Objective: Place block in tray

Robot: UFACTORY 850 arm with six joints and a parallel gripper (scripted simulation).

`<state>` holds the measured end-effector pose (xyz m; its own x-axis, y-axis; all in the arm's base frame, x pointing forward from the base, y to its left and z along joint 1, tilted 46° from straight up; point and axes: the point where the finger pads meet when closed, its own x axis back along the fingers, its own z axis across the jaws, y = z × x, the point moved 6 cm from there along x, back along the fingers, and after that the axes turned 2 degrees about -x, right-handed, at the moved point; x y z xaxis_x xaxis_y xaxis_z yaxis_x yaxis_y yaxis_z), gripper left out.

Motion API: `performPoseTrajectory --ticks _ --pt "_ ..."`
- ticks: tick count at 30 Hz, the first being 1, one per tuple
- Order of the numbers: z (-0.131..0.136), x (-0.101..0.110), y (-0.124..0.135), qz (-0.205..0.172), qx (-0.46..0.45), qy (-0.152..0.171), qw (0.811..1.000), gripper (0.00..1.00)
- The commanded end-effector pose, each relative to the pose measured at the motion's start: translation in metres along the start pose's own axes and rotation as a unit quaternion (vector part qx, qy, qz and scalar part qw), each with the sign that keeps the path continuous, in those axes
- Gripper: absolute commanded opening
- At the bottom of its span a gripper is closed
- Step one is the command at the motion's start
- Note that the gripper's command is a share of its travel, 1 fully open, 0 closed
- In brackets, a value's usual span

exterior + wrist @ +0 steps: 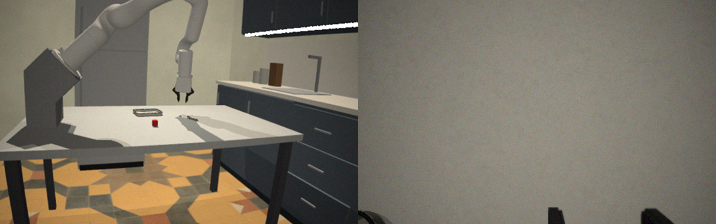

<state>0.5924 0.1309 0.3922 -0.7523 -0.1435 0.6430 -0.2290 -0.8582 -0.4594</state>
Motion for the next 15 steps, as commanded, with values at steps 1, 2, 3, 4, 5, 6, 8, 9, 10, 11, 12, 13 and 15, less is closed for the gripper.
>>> performPoseTrajectory --ticks 1,2,3,4,5,6,8,9,10,11,12,13,15 --pt "-0.002 0.003 0.012 0.006 -0.017 0.001 1.0 0.47" --pt "-0.009 0.007 0.037 -0.001 -0.055 0.007 0.998 0.47" --pt "-0.009 0.007 0.037 -0.001 -0.055 0.007 0.998 0.47" --pt "-0.009 0.007 0.037 -0.001 -0.055 0.007 0.998 0.47" --pt "-0.009 0.007 0.037 -0.001 -0.055 0.007 0.998 0.47" --pt "-0.009 0.007 0.037 -0.001 -0.055 0.007 0.998 0.47" --pt "-0.016 0.01 0.063 -0.007 -0.091 0.013 0.996 0.47" --pt "-0.016 0.01 0.063 -0.007 -0.091 0.013 0.996 0.47" --pt "-0.016 0.01 0.063 -0.007 -0.091 0.013 0.996 0.47" --pt "-0.016 0.01 0.063 -0.007 -0.091 0.013 0.996 0.47" --pt "-0.022 0.014 0.091 -0.015 -0.131 0.019 0.991 0.47" --pt "-0.022 0.014 0.091 -0.015 -0.131 0.019 0.991 0.47" --pt "-0.022 0.014 0.091 -0.015 -0.131 0.019 0.991 0.47"
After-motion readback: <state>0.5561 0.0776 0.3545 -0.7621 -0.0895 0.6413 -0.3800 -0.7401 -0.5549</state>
